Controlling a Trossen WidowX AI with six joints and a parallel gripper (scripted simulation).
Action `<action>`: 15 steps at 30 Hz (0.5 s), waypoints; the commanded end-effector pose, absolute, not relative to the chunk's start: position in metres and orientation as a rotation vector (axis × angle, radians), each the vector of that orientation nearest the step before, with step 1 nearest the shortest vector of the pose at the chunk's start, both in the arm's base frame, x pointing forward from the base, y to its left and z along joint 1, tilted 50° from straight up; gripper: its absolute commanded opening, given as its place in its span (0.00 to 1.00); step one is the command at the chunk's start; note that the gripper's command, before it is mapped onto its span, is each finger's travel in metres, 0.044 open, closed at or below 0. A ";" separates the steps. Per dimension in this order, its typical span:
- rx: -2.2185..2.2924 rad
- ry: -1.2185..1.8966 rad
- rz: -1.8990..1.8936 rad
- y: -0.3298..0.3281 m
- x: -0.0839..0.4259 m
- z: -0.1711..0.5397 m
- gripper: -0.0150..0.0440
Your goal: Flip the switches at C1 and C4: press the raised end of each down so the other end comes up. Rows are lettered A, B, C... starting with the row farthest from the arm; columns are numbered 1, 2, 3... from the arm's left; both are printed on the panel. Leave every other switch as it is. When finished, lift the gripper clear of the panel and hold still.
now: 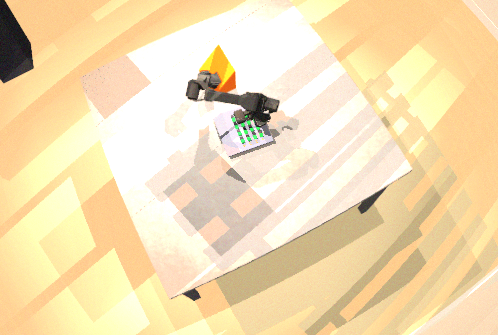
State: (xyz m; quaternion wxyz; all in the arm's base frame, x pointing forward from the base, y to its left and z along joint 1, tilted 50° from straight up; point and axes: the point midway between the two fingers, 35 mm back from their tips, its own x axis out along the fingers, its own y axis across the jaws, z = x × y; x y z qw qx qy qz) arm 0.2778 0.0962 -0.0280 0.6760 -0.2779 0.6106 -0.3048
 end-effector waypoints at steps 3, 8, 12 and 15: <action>-0.633 1.373 -0.682 0.096 0.278 -0.029 0.25; -0.633 1.373 -0.682 0.095 0.278 -0.030 0.25; -0.633 1.373 -0.682 0.095 0.278 -0.030 0.25; -0.633 1.373 -0.682 0.094 0.278 -0.030 0.25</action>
